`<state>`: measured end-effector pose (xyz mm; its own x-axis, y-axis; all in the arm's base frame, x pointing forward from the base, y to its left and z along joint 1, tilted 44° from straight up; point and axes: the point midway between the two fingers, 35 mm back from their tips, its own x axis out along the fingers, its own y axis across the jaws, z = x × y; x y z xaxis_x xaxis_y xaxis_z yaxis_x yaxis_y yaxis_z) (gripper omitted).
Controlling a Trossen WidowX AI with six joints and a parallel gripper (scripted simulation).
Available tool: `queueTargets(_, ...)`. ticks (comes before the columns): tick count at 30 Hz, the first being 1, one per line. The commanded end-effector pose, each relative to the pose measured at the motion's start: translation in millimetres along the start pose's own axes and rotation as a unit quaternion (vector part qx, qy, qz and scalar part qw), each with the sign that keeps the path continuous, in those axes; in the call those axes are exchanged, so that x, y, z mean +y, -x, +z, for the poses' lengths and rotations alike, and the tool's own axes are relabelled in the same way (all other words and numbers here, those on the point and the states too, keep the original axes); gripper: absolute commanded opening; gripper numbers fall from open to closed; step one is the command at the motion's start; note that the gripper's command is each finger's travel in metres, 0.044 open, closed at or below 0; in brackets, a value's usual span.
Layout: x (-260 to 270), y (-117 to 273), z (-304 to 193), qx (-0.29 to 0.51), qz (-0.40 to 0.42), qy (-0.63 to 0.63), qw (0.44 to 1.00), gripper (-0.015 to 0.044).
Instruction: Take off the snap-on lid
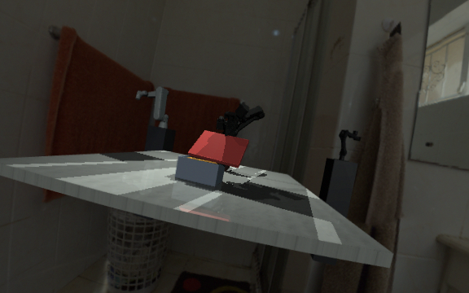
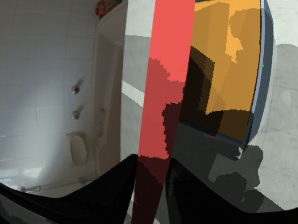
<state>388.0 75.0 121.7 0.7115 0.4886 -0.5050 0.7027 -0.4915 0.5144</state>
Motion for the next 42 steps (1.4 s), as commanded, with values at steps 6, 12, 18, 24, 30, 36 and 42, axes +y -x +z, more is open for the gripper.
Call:
queueTargets(6,5,4,-20,0.0,0.01,0.0,1.0,0.0)
queueTargets(12,4,5,-33,0.0,0.01,-0.001,1.0,0.0)
queueTargets(18,3,6,-45,0.0,0.01,-0.001,1.0,0.0)
queueTargets(24,2,7,-57,0.001,0.01,-0.001,1.0,0.0)
queueTargets(30,1,8,-69,0.001,0.01,-0.001,1.0,0.0)
queueTargets(36,0,9,-81,0.001,0.01,-0.001,1.0,0.0)
queueTargets(42,0,11,-93,0.001,0.01,-0.001,1.0,0.0)
